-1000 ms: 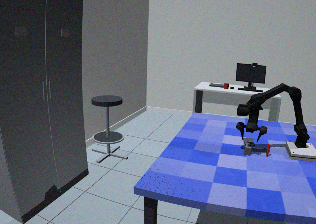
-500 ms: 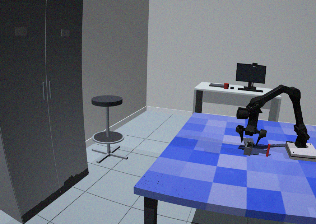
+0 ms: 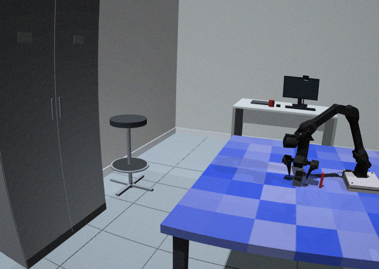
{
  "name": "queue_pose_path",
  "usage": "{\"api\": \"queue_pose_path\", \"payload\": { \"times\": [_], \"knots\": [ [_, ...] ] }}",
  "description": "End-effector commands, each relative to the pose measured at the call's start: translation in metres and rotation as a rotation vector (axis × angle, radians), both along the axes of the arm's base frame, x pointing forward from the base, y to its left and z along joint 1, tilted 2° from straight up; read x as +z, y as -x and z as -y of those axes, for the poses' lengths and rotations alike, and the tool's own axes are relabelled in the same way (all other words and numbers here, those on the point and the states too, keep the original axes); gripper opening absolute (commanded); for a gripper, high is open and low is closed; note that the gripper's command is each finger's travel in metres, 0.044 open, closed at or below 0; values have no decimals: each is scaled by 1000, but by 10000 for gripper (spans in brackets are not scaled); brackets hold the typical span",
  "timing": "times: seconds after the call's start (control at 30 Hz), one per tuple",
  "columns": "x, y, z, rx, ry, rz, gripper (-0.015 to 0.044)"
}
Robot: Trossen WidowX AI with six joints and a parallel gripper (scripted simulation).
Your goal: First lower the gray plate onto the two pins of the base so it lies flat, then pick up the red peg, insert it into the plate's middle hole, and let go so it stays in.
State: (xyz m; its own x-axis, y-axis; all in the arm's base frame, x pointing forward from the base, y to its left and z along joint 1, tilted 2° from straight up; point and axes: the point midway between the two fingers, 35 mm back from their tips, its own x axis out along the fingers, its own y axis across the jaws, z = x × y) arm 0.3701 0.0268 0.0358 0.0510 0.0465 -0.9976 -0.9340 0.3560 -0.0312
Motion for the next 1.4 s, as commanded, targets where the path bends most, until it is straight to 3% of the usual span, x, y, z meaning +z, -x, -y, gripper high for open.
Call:
{"api": "queue_pose_path", "payload": {
  "times": [0.0, 0.3, 0.7, 0.9, 1.0, 1.37],
  "knots": [
    [-12, 1, 0, -5, 3, -10, 440],
    [-24, 2, 0, -4, 3, -10, 440],
    [-24, 2, 0, -4, 3, -10, 125],
    [-24, 2, 0, -4, 3, -10, 85],
    [-22, 1, 0, -4, 3, -10, 6],
    [12, -3, -1, -4, 3, -10, 0]
  ]
}}
